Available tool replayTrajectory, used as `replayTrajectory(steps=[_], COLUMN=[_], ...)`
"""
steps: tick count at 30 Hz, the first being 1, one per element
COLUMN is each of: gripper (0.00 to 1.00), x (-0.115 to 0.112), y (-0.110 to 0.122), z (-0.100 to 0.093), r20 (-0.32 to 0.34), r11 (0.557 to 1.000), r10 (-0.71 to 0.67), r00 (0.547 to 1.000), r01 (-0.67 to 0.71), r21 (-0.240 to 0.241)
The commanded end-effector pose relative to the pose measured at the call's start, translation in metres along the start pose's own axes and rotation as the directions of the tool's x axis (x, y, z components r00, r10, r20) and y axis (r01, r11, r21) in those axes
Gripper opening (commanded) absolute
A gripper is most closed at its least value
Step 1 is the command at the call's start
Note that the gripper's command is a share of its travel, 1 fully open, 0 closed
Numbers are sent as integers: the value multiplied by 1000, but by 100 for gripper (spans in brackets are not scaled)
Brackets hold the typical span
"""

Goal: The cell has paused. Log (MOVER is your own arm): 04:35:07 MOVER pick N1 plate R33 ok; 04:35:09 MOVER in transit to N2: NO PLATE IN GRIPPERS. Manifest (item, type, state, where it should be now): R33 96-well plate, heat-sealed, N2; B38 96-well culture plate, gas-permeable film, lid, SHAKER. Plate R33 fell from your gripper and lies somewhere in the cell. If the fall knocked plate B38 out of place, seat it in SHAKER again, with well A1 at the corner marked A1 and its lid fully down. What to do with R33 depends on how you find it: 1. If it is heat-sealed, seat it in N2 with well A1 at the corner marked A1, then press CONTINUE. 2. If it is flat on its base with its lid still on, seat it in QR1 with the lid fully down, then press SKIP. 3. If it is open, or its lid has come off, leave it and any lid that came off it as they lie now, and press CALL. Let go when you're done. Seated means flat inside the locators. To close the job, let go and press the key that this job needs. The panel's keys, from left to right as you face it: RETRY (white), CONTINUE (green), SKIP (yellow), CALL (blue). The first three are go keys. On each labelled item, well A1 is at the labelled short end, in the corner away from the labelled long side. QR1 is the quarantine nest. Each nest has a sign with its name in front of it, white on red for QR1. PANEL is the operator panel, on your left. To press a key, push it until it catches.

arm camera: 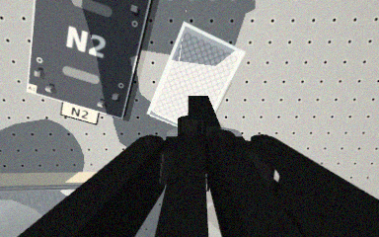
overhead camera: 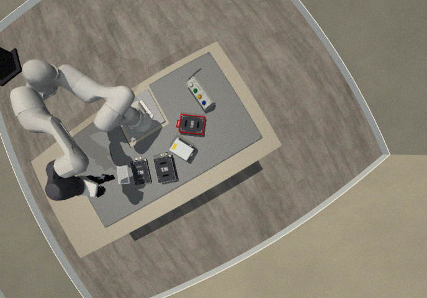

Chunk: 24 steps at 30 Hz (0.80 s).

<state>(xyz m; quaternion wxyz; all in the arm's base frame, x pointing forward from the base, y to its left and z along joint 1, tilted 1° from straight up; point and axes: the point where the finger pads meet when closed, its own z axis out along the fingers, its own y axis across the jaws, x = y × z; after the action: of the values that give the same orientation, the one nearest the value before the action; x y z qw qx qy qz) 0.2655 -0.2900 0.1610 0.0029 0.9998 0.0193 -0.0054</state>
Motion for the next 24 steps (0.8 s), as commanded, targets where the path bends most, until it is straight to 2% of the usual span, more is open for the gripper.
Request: replayTrajectory(steps=[1,7,10,13,15,20,24], gripper=[10,10,10,10,10,10,10], x=[2,27,49,72,72,105,115], y=[-3,-31,-58,-97,-97,-180,-253], z=[0,-2,-3,-5,-5,-7,-8], r20=[3,-1,-5,-9,-9,-14,-14], r11=[1000,999,997,993,993,978,960], r10=[-10,-45,-78,-121,-121,-206,-278], r00=[1000,999,997,993,993,978,960], r01=[10,45,78,121,121,206,278], r21=[-1,0,1,2,2,4,6])
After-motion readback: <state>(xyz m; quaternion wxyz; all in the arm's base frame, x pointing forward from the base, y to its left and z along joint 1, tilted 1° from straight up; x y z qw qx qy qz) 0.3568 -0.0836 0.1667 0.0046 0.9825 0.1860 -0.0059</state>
